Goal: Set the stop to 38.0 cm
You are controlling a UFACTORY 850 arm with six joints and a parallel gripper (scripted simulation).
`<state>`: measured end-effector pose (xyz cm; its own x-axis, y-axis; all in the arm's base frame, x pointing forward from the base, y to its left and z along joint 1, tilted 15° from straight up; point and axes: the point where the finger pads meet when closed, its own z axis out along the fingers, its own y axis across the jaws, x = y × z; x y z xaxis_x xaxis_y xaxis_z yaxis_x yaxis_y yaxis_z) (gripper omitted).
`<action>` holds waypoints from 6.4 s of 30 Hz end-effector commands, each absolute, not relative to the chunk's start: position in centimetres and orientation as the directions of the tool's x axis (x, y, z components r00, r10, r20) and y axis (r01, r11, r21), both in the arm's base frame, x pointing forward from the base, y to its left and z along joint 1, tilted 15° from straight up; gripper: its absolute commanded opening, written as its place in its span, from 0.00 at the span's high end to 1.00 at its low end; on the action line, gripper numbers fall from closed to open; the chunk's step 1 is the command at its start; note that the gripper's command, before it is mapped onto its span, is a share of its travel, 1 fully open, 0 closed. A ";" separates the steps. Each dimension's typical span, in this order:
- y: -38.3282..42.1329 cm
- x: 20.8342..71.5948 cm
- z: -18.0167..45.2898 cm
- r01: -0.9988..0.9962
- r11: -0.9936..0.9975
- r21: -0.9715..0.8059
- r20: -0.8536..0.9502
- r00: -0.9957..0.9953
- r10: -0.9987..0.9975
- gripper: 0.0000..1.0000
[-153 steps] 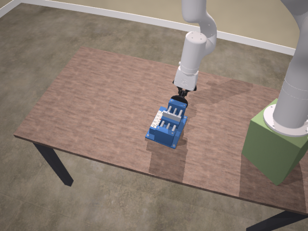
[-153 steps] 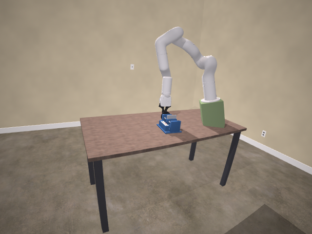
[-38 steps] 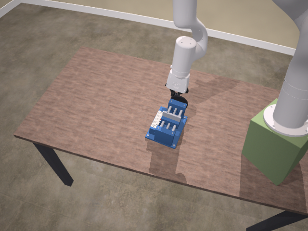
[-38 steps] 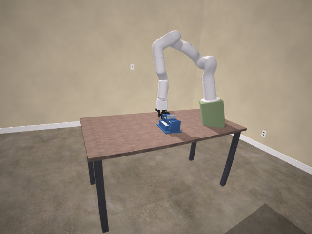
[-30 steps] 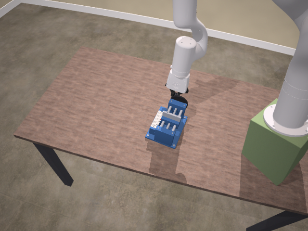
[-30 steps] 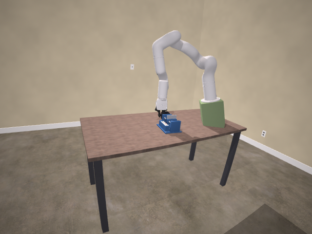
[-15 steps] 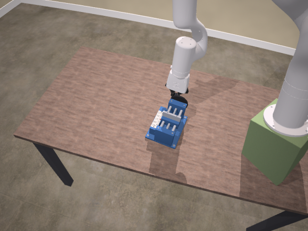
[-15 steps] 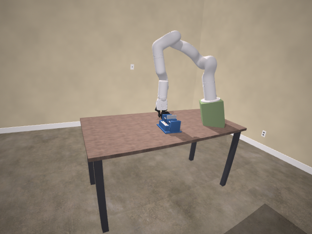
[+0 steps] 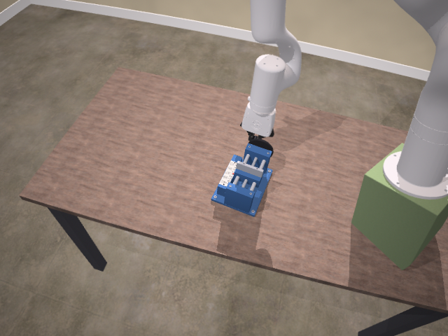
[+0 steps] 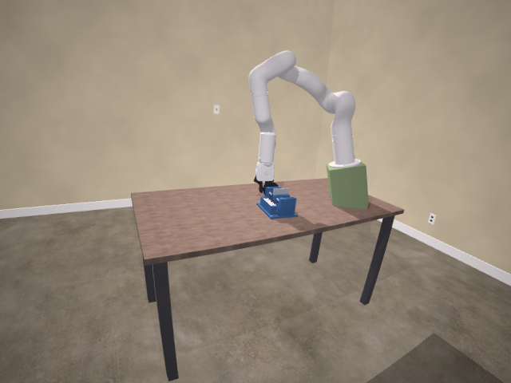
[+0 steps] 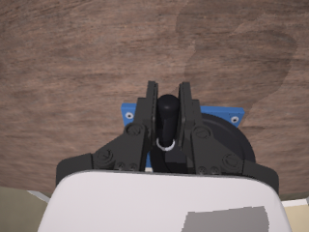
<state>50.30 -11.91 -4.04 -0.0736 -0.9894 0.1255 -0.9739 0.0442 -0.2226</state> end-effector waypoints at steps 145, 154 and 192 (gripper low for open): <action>-12.1 49.7 -5.9 -0.974 0.044 -0.223 0.125 -0.074 -0.989 0.94; -12.2 48.6 -7.0 -0.974 0.044 -0.223 0.125 -0.074 -0.989 0.94; -11.3 44.0 -3.0 -0.974 0.044 -0.223 0.125 -0.074 -0.989 0.94</action>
